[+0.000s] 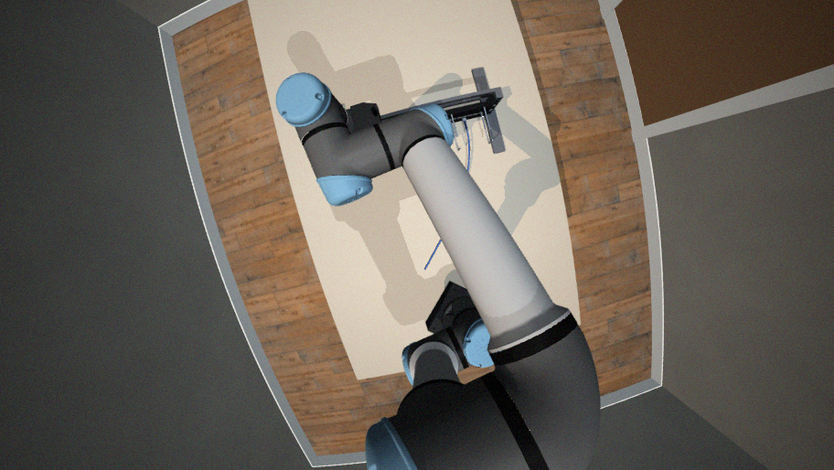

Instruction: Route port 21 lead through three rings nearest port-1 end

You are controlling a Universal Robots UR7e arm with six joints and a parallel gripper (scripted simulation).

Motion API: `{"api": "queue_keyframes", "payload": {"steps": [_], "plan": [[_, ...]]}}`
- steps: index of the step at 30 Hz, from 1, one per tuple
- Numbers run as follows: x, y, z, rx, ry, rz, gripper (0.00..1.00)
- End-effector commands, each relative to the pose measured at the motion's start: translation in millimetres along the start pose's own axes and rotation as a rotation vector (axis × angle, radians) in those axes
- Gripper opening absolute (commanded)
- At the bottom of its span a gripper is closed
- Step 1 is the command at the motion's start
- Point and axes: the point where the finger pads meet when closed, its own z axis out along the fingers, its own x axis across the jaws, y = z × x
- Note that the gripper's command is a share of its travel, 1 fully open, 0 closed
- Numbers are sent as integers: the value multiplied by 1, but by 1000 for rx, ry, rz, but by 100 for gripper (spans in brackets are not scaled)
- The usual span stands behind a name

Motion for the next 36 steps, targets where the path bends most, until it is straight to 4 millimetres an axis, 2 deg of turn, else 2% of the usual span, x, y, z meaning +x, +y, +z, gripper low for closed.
{"api": "queue_keyframes", "payload": {"steps": [1, 25, 31, 36], "plan": [[0, 0, -1, 0, -2, 0, 0], [0, -2, -1, 0, -2, -6, 0], [5, -16, -4, -1, 0, -40, 0], [14, -40, -8, -2, 1, -99, 0]]}}
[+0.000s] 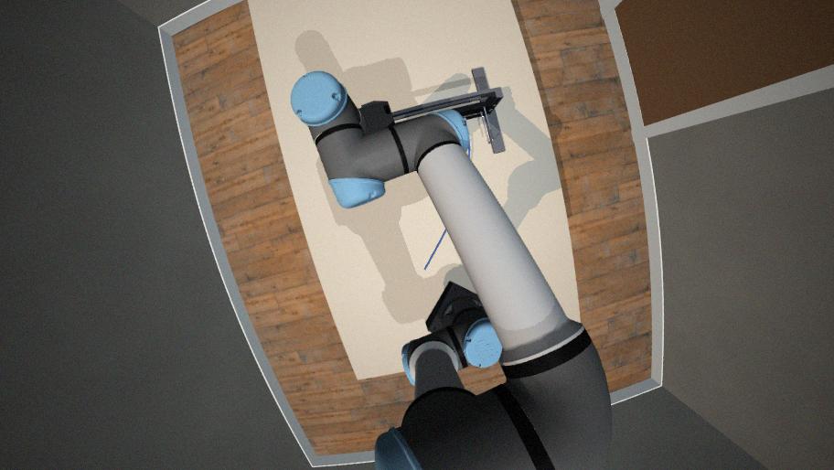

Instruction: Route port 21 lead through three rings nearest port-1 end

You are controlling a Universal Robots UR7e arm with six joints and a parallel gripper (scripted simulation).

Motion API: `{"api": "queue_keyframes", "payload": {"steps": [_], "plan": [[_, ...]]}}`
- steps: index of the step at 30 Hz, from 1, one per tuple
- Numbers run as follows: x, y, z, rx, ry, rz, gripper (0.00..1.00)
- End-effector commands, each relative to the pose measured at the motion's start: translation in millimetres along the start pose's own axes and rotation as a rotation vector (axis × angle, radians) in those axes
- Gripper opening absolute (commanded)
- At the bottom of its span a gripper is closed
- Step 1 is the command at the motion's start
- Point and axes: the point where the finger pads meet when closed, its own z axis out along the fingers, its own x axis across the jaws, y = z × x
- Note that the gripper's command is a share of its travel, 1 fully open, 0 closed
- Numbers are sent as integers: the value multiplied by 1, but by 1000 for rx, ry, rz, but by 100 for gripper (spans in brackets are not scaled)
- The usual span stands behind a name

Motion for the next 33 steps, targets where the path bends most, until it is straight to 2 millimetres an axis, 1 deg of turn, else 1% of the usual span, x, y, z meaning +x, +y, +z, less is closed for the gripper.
{"api": "queue_keyframes", "payload": {"steps": [1, 2, 8, 12, 17, 19, 26, 33], "plan": [[7, -16, -4, -1, -1, -41, 0], [7, -16, -4, -1, -1, -41, 0], [29, -54, -11, -3, 1, -150, 0], [50, -83, -14, -4, 2, -241, 0], [82, -116, -17, -6, 2, -369, 0], [82, -116, -17, -6, 2, -369, 0], [130, -151, -16, -6, 1, -552, 0], [174, -170, -10, -3, -1, -715, 0]]}}
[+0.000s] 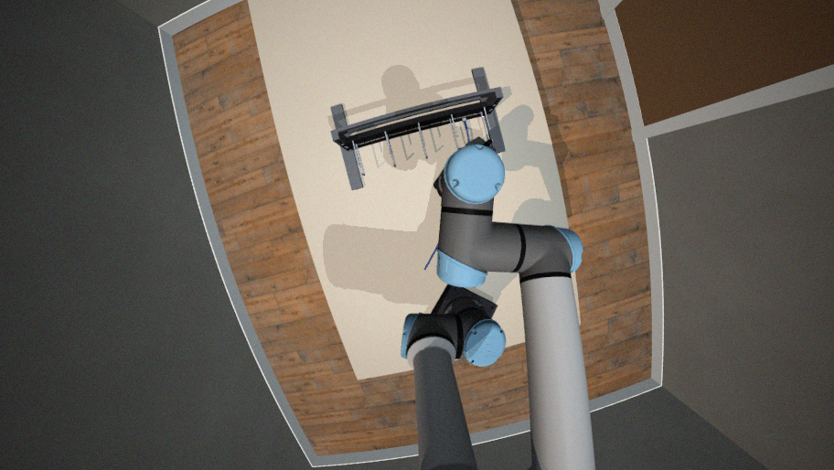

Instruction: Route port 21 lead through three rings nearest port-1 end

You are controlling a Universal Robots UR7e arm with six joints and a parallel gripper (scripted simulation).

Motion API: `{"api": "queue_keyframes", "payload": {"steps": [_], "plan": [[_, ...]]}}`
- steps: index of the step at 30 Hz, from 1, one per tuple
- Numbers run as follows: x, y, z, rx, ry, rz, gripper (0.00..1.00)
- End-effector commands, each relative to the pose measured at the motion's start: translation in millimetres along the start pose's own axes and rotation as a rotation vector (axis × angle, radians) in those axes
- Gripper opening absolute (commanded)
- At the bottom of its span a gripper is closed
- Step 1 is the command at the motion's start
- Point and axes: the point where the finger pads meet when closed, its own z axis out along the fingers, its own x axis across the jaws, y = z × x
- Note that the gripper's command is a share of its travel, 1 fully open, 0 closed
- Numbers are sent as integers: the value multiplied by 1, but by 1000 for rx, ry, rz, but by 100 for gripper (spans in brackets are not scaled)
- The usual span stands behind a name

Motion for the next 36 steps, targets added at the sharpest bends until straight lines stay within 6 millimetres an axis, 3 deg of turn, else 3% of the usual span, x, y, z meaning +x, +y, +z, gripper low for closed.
{"api": "queue_keyframes", "payload": {"steps": [1, 14, 26, 27, 36], "plan": [[26, 8, 5, 3, -1, -98, 0], [61, 23, 15, 8, 0, -242, 0], [67, 26, 18, 9, 0, -267, 0], [67, 26, 18, 9, 0, -267, 67], [67, 26, 18, 9, 0, -267, 67]]}}
